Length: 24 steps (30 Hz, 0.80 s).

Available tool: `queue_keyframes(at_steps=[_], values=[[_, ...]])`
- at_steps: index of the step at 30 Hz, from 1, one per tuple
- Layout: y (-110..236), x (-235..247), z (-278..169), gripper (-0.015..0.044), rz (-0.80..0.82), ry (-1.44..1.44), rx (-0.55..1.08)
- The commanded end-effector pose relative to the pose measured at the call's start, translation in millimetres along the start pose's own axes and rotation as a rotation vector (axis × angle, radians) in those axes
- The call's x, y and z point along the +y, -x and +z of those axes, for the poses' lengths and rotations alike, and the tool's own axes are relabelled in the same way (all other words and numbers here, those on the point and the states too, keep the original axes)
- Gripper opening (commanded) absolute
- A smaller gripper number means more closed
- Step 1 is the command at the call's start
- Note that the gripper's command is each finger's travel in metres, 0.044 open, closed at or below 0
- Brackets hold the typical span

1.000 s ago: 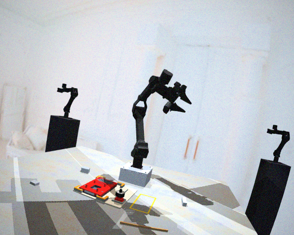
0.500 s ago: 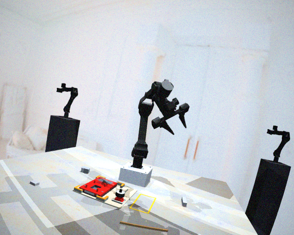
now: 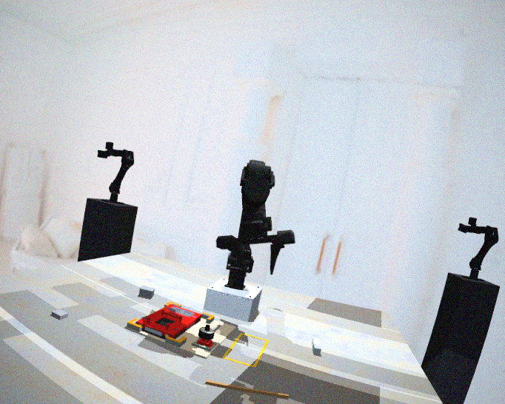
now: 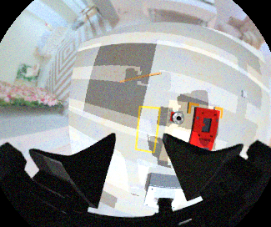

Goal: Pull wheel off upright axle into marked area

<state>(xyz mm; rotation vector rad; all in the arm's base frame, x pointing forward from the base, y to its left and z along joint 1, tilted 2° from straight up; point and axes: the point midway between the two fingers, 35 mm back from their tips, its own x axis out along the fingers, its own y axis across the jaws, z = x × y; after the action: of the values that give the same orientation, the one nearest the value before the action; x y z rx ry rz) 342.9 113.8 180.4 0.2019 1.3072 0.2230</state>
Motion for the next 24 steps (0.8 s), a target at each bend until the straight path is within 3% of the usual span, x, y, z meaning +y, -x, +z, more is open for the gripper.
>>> queue_keyframes(at_steps=[1, 7, 17, 24], values=[[-33, -45, 3, 0.03, -0.134, -0.018, 0.069], [-74, -109, -4, 0.03, -0.308, -0.027, 0.195], [-80, -113, -2, 0.03, -0.313, -0.027, 0.199], [-132, -131, -12, 0.03, -0.314, -0.027, 0.199]])
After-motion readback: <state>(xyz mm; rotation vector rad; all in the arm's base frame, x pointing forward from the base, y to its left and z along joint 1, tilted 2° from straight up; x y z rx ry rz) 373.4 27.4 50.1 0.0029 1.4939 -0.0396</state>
